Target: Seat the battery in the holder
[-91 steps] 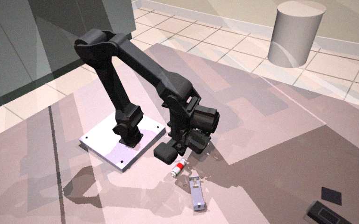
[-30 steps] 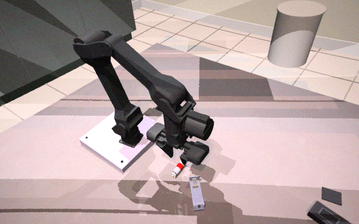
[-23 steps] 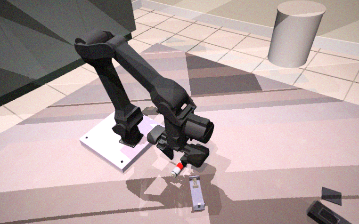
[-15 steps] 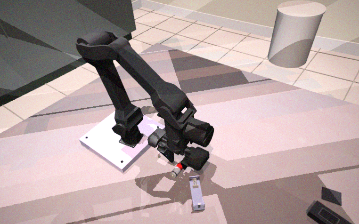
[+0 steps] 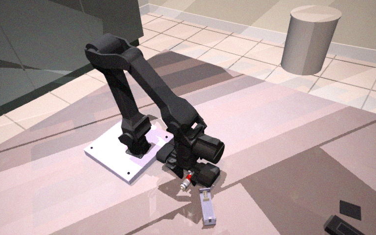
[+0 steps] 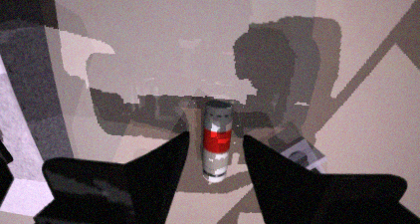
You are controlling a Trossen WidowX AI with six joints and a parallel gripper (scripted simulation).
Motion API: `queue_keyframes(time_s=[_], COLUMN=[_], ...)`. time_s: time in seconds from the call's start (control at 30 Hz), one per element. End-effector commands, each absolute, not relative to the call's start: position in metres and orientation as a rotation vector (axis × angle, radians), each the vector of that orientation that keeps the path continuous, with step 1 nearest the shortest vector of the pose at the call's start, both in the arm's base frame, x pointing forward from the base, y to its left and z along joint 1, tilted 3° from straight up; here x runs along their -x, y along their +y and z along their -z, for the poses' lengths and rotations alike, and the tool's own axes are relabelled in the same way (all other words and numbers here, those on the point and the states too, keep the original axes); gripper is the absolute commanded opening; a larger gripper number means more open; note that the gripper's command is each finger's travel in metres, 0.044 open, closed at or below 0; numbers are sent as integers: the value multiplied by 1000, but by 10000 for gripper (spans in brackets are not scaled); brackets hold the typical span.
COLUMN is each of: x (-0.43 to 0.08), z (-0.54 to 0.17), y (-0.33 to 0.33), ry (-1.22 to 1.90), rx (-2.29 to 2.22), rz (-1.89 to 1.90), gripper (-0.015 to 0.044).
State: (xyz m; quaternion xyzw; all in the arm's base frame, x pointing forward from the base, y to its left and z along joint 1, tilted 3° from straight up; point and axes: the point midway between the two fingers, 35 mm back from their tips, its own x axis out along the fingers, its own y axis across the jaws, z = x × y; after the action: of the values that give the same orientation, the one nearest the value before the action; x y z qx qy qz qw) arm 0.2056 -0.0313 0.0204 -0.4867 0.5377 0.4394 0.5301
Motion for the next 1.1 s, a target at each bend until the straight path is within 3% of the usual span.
queue_keyframes(time_s=[0.0,0.1,0.27,0.77,1.07], x=[-205,-205,-205,-205,-245], z=[-18,-18,-18,-69,-87], y=[-32,-32,-32,-29,-50], ry=[1281,1281,1281,1278,1140], rx=[1167,1167,1167,1172,1407], rz=[-1053,-1053,-1053,-1057,-1286], gripper=[174,96,65,65,65])
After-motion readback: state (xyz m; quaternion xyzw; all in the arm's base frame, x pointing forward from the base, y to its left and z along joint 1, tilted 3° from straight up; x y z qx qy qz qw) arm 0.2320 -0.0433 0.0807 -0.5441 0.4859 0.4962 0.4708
